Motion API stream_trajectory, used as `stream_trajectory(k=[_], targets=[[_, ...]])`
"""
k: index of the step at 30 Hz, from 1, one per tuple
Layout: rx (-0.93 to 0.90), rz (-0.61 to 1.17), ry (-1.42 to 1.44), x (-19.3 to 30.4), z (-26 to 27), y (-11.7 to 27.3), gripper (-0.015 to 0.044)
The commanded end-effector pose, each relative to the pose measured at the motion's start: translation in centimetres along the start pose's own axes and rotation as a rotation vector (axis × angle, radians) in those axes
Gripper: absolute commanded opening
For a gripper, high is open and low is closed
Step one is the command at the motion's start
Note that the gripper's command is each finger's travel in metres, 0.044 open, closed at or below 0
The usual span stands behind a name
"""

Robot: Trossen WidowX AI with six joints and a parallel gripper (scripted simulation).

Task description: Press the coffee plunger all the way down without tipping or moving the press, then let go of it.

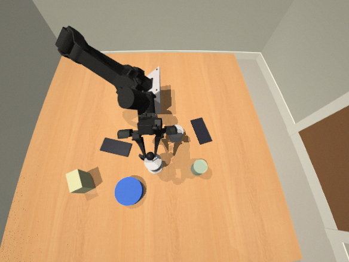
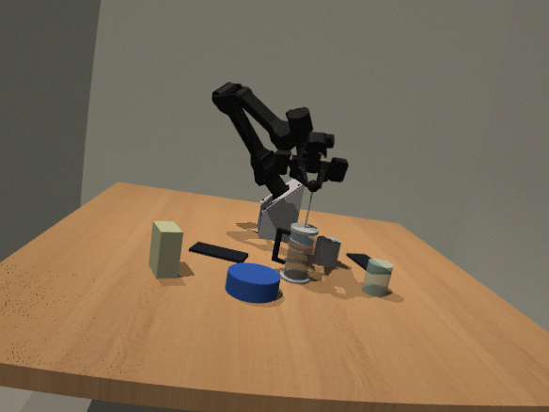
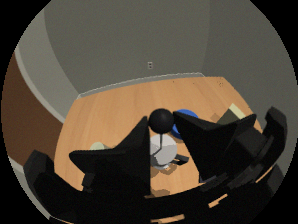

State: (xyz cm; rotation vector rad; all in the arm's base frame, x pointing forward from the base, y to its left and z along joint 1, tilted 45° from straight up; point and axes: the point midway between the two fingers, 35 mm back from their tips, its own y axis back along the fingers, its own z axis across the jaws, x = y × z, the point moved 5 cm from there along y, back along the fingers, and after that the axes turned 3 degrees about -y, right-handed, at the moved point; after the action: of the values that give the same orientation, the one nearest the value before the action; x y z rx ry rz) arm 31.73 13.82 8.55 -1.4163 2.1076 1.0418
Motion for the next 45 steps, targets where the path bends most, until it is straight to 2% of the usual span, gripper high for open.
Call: stream_trajectory(k=[1, 30, 45], targets=[[-0.002, 0.048, 0.026, 2.3, 0.2, -0.8, 0.0115], [0.002, 0.044, 0.03, 6.0, -0.4, -3.8, 0.0115], [0.004, 0.041, 0.031, 6.0, -0.4, -4.9, 0.0115]])
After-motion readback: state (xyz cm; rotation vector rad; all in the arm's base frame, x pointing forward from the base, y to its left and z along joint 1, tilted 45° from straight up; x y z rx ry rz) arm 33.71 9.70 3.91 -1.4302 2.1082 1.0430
